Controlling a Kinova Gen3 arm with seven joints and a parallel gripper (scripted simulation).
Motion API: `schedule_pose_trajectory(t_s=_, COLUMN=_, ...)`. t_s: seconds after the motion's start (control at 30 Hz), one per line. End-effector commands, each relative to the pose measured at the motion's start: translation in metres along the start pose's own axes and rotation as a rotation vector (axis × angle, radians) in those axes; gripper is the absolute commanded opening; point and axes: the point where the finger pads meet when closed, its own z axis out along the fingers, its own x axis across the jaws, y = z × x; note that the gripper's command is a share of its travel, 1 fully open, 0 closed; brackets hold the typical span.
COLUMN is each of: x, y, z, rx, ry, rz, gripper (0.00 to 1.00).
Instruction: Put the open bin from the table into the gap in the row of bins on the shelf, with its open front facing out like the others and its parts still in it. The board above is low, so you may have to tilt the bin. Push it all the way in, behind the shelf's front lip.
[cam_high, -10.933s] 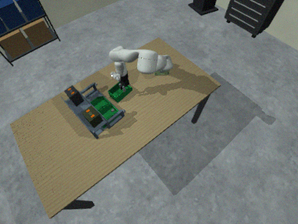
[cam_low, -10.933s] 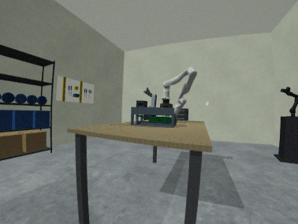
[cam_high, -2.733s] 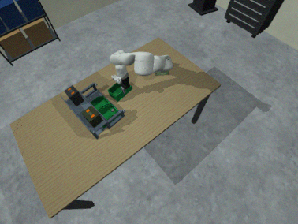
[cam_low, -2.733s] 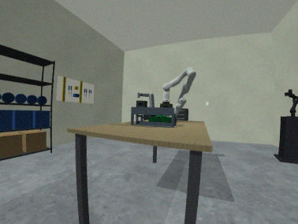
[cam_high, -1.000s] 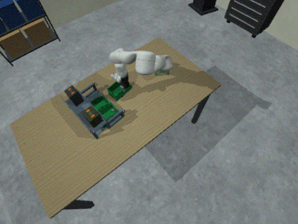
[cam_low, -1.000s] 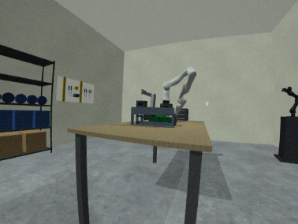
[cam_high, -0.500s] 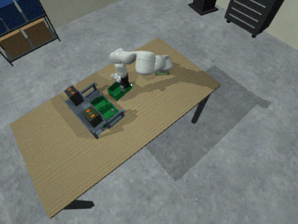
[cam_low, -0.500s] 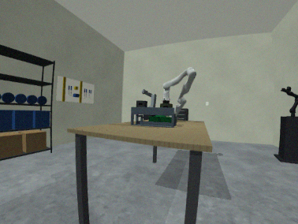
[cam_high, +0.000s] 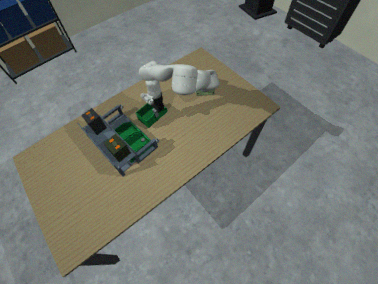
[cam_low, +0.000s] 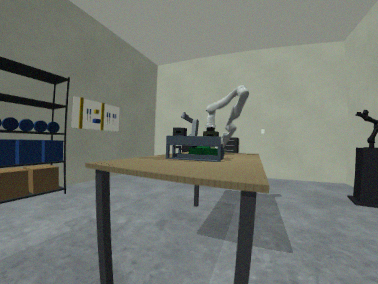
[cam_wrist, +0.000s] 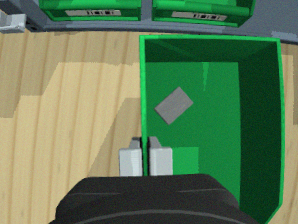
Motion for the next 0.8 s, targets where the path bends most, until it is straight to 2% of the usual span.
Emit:
schedule_pose_trajectory(t_s=0.0, x=0.003, y=0.0, z=-0.002, rx=0.002, ry=0.002, rz=0.007, gripper=0.0)
schedule_pose_trajectory(t_s=0.53, x=0.03, y=0.005, z=-0.001, rx=0.001, ry=0.001, rz=0.021, gripper=0.0)
schedule_pose_trajectory(t_s=0.77, x=0.054, y=0.009, z=0.0, rx=0.0, ry=-0.001, rz=0.034, gripper=0.0)
